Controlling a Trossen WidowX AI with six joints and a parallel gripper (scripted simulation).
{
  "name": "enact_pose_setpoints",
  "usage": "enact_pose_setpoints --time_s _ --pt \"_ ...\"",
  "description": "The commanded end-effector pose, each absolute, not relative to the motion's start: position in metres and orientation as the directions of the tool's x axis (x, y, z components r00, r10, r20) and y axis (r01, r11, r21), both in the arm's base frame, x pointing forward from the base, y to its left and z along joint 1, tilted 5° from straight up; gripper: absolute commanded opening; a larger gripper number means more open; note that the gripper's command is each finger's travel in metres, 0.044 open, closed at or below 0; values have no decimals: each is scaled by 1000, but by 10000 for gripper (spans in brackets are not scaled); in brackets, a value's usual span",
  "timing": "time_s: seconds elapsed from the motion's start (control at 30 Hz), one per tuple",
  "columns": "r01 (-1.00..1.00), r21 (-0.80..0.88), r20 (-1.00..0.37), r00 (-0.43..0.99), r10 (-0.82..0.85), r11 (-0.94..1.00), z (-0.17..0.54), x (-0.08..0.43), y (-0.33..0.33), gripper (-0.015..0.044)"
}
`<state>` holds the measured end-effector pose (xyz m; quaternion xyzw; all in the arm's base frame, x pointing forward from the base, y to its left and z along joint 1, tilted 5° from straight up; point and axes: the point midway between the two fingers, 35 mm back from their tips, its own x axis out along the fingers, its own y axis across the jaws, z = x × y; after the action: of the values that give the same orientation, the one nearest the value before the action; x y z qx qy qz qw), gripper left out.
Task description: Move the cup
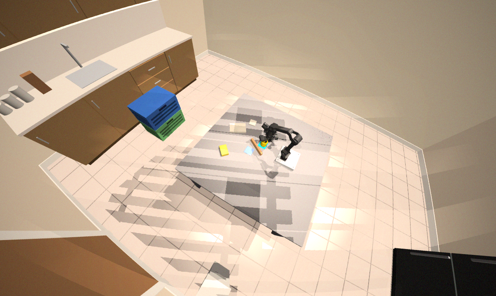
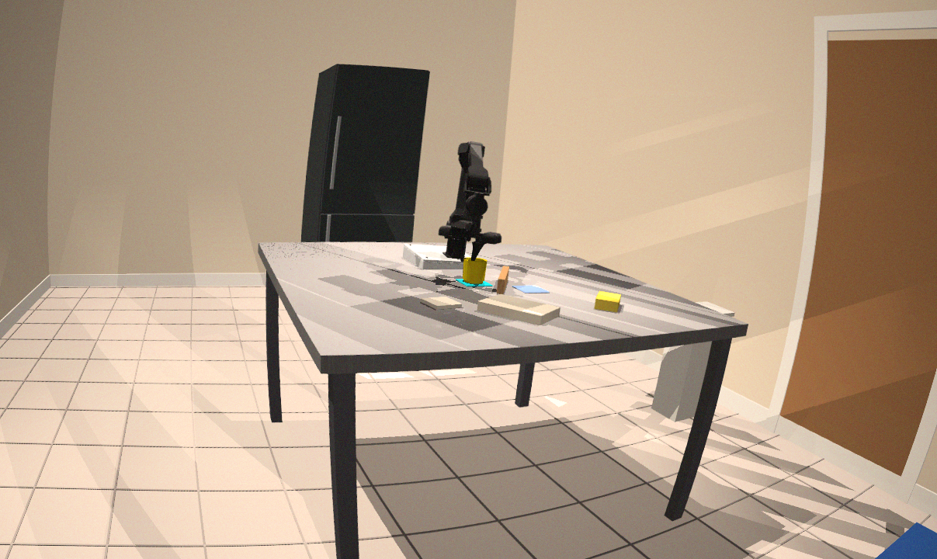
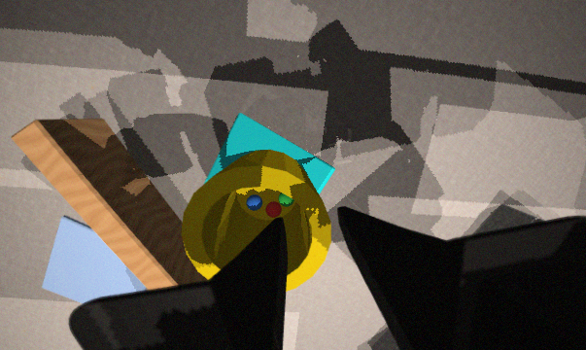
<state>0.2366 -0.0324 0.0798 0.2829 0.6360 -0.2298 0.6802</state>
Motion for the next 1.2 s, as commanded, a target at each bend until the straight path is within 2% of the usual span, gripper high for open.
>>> enact_pose_setpoints --time_s 0.0,0.73,1.1,1.17 --pt "670 99 -994 94 48 736 87 238 -33 147" --pt "671 99 -995 91 51 735 113 231 -36 147" --pt "674 91 -995 83 47 733 112 231 -36 435" --pt "674 92 -995 84 48 733 117 231 -36 440"
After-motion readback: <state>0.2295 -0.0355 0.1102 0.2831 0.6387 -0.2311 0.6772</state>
